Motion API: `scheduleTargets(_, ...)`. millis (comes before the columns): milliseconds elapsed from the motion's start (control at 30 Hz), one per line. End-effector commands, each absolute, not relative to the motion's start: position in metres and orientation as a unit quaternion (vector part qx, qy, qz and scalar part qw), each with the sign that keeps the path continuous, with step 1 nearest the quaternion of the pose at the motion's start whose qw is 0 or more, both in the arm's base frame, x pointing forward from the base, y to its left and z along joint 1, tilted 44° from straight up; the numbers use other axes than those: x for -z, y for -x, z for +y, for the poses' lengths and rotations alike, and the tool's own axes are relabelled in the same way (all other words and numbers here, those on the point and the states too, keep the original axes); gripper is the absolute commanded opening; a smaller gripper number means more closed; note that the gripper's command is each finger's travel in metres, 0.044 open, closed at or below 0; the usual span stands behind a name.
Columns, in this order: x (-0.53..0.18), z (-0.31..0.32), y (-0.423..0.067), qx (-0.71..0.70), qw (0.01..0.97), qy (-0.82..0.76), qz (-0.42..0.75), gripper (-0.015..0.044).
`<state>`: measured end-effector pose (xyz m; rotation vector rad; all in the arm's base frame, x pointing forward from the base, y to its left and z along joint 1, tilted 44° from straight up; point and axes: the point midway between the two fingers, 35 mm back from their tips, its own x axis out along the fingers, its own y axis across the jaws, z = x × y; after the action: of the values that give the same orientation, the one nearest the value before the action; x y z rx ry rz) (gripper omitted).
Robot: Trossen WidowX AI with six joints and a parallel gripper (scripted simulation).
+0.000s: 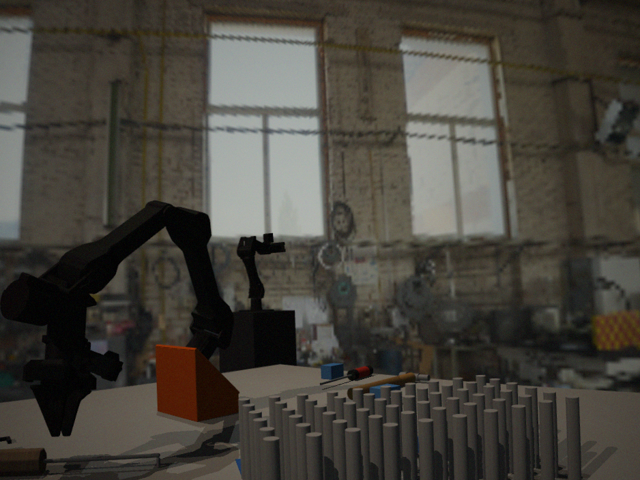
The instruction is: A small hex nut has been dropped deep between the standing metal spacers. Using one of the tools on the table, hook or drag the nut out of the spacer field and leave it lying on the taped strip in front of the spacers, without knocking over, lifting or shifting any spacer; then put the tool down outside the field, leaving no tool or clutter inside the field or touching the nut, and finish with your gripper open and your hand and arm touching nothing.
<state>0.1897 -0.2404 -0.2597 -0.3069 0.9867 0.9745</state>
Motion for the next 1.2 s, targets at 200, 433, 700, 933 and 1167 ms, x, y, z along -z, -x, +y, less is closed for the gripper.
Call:
scheduleTargets(200, 0.272, -0.228, -0.190, -0.447, 0.760, 0.138, 0.452, 0.0280)
scheduleTargets(433, 0.280, -0.220, -0.190, -0.447, 0.760, 0.138, 0.452, 0.0280)
scheduleTargets(700, 0.288, -0.211, -0.189, -0.447, 0.760, 0.138, 0.451, 0.0280)
scheduleTargets(933, 0.290, -0.210, -0.189, -0.447, 0.760, 0.138, 0.451, 0.0175)
scheduleTargets(1167, 0.290, -0.210, -0.189, -0.447, 0.760, 0.138, 0.451, 0.0011)
